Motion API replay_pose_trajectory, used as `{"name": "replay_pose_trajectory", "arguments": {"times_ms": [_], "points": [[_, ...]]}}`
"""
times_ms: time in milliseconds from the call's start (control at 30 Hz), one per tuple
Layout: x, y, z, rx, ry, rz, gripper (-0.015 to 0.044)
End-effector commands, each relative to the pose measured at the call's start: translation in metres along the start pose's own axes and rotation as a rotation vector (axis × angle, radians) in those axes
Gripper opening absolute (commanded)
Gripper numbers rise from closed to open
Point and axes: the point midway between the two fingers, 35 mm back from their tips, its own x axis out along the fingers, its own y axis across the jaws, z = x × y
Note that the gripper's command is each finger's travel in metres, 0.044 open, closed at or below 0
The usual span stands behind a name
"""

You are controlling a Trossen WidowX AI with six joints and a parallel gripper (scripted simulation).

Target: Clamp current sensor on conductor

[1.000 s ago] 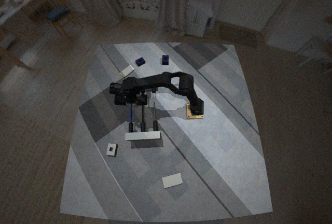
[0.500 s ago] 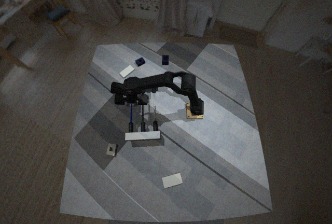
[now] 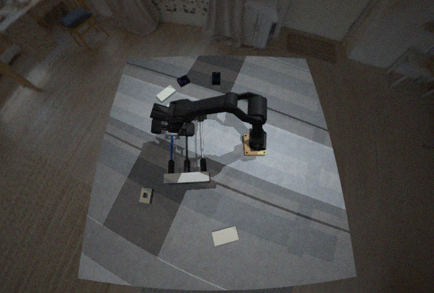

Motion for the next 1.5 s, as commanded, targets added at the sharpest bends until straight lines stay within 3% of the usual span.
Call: {"name": "replay_pose_trajectory", "arguments": {"times_ms": [0,300,633,1100,1467], "points": [[0.009,-0.002,-0.001,0.006,0.006,-0.007,0.044],[0.019,-0.002,0.0,0.006,0.005,0.033,0.044],[0.021,0.007,0.0,0.006,0.005,0.197,0.044],[0.007,0.017,0.0,0.006,0.005,0.207,0.044],[0.006,0.016,0.001,0.007,0.001,0.214,0.0367]]}}
